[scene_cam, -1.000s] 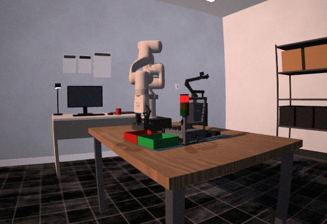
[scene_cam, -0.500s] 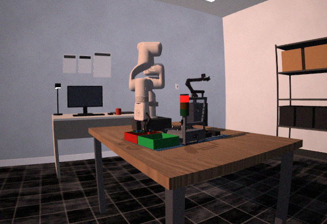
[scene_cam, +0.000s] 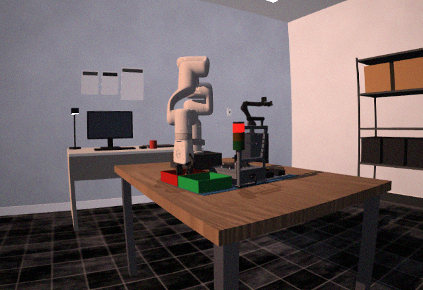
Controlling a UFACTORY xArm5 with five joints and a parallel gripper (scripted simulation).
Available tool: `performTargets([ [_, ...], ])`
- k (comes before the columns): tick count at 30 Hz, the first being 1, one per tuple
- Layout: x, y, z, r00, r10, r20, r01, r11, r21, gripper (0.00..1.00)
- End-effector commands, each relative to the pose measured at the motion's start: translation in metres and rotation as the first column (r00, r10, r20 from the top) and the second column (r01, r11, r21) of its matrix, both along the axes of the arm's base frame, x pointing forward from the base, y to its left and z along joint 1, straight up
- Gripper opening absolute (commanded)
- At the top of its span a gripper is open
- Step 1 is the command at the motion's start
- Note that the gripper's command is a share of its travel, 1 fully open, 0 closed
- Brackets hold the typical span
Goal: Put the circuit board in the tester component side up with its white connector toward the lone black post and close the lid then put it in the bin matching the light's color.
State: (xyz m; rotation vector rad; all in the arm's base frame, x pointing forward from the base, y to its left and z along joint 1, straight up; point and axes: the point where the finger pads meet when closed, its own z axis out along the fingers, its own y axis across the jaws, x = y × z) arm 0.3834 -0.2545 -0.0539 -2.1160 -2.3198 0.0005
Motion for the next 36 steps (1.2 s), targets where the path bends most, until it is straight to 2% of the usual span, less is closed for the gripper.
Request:
performTargets([
  [1,0.0017,-0.0011,-0.0018,1.000,0.000,0.004,0.000,1.000,-0.002,0.79],
  [36,0.0017,-0.0011,-0.0056,1.000,0.000,0.004,0.000,1.000,-0.002,0.79],
])
